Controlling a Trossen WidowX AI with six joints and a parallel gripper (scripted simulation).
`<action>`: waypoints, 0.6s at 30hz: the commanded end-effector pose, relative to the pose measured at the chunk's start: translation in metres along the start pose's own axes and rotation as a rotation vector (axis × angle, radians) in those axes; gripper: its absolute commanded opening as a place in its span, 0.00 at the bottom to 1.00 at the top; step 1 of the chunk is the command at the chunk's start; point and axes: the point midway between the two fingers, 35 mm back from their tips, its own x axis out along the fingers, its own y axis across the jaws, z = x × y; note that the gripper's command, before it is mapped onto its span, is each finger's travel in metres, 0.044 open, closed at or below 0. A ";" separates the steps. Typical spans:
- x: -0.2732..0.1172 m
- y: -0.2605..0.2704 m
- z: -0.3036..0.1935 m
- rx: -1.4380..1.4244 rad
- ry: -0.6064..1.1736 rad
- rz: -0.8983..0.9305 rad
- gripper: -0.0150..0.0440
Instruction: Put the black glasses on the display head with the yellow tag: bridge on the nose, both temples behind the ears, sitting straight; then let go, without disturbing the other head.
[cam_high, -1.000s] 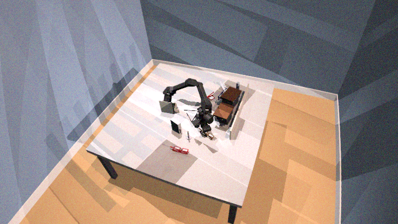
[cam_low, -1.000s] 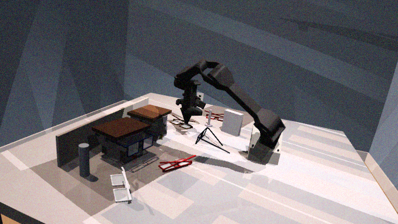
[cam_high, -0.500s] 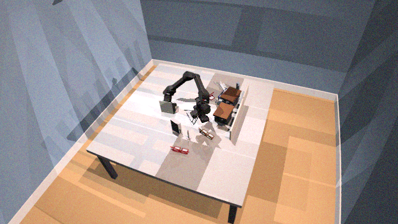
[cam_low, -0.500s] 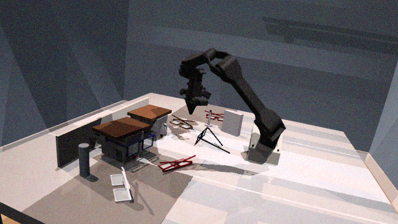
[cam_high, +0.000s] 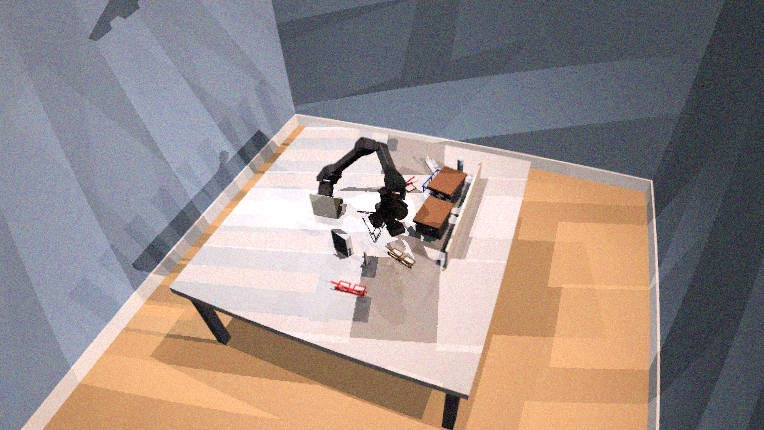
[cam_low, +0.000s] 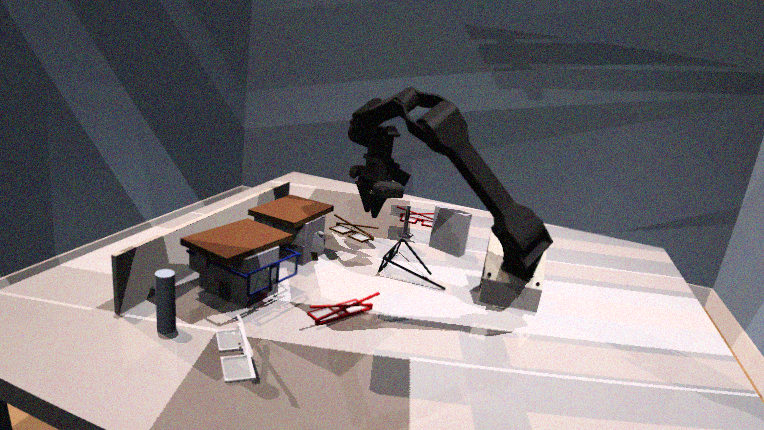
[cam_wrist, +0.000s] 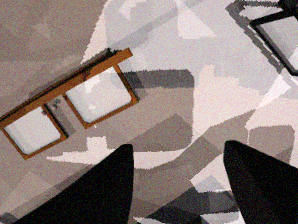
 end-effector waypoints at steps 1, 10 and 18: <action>-0.001 0.001 0.000 -0.001 0.001 0.003 0.59; -0.014 -0.004 0.023 -0.279 -0.009 0.010 0.37; -0.039 -0.021 0.074 -0.923 -0.029 0.006 0.25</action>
